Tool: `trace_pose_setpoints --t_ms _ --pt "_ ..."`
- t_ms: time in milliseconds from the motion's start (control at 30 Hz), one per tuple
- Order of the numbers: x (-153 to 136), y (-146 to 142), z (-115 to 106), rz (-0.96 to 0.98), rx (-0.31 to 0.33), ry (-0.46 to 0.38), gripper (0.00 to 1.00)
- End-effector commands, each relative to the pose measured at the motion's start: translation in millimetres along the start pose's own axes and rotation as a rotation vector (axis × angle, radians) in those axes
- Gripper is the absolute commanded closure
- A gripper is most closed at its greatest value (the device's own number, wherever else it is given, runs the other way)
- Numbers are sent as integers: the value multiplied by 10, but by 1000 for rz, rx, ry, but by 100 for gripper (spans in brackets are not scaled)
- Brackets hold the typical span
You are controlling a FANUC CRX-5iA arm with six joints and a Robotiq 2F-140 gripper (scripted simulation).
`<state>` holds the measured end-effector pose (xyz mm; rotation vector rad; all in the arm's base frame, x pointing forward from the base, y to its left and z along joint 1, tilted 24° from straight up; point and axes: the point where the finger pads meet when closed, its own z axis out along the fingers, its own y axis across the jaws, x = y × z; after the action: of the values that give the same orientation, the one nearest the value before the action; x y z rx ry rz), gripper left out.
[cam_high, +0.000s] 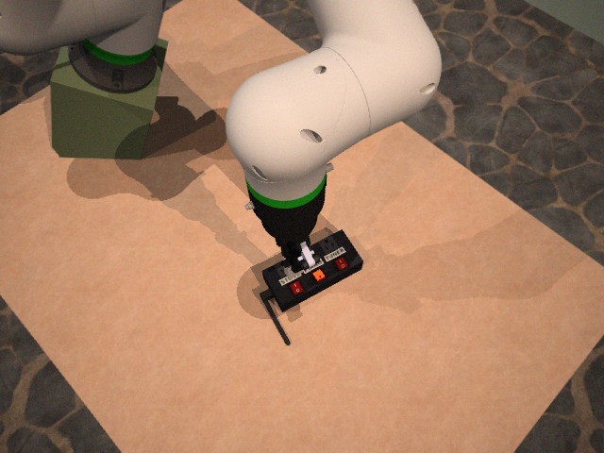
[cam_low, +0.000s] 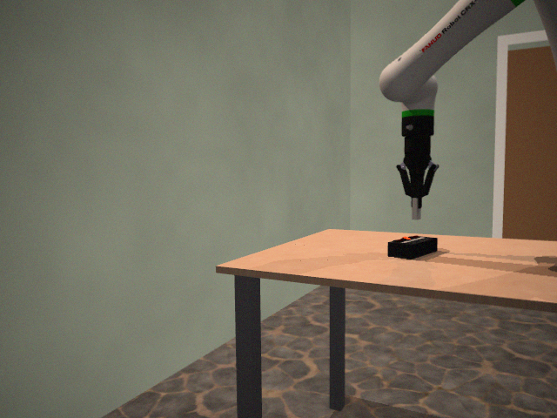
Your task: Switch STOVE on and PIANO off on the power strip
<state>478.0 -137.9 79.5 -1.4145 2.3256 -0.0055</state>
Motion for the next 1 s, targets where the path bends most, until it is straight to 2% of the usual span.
trace_pose_setpoints --t_ms 0,500,967 --pt "0 -2 -2 0 0 0 100" --pt "1 -2 15 0 0 0 100" --pt "4 -3 119 -1 0 -1 100"
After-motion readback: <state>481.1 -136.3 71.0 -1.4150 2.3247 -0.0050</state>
